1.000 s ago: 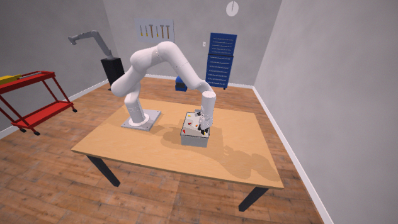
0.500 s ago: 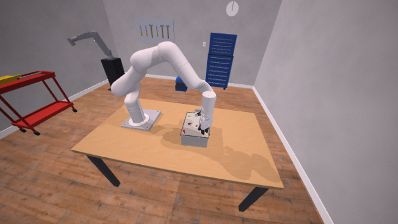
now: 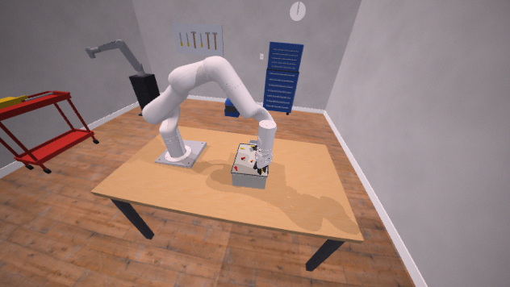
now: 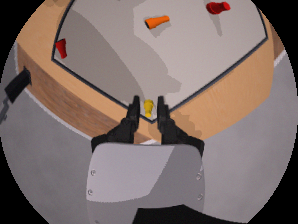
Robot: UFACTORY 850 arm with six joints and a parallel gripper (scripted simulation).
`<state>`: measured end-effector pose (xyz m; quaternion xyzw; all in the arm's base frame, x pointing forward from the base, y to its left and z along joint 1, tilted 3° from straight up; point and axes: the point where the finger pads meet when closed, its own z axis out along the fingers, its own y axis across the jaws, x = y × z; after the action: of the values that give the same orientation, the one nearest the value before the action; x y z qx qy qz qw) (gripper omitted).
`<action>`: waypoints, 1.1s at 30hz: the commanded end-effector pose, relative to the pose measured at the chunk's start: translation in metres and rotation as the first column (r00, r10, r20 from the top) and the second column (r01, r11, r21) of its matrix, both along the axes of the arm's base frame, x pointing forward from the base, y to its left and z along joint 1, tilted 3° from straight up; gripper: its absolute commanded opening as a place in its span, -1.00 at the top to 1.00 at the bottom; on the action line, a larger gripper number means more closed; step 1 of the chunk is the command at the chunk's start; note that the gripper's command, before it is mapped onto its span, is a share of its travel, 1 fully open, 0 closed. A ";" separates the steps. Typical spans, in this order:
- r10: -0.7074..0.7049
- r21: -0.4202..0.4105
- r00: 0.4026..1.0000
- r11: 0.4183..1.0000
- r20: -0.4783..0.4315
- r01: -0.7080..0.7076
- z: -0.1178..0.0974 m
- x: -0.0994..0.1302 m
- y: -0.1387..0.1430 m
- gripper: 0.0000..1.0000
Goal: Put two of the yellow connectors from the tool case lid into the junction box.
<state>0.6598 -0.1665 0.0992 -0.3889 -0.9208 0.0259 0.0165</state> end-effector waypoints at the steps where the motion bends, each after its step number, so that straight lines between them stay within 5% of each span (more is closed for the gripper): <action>1: 0.000 0.000 1.000 1.000 0.002 0.000 0.001 0.001 0.000 0.42; 2: 0.000 0.000 1.000 1.000 0.002 0.000 0.001 0.001 0.000 0.42; 3: 0.000 0.000 1.000 1.000 0.002 0.000 0.001 0.001 0.000 0.97; 33: 0.000 0.000 1.000 1.000 0.002 0.000 0.001 0.001 0.000 0.97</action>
<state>0.6601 -0.1665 0.0992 -0.3889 -0.9208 0.0258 0.0161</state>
